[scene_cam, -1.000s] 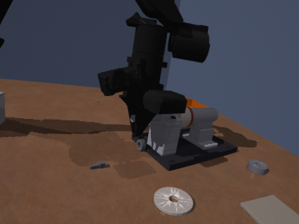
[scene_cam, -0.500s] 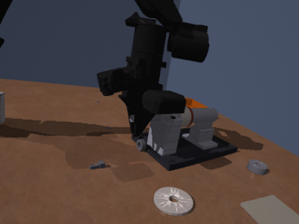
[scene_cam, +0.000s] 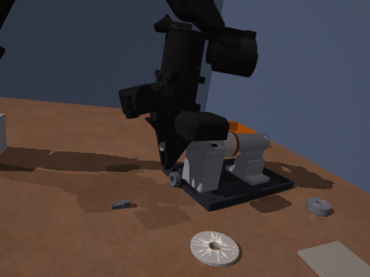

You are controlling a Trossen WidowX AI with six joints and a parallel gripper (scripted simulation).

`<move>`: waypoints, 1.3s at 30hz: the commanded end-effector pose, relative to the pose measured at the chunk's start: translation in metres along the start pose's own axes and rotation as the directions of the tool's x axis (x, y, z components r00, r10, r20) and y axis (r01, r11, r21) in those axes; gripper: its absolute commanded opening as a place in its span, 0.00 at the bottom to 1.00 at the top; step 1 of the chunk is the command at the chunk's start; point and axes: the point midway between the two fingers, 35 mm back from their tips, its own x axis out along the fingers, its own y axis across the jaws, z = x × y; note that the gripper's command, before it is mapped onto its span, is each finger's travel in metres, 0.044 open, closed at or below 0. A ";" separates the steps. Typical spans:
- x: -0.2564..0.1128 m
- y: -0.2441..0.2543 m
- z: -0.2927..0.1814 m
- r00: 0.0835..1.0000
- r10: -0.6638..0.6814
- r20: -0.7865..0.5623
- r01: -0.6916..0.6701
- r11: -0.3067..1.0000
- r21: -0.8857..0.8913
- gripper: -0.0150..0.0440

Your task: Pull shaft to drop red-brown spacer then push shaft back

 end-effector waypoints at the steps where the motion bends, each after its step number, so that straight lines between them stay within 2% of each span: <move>1: 0.000 0.000 0.002 1.000 0.002 0.004 -0.001 1.000 -0.003 0.25; 39: 0.000 0.000 0.006 1.000 0.002 0.004 -0.002 1.000 -0.003 0.25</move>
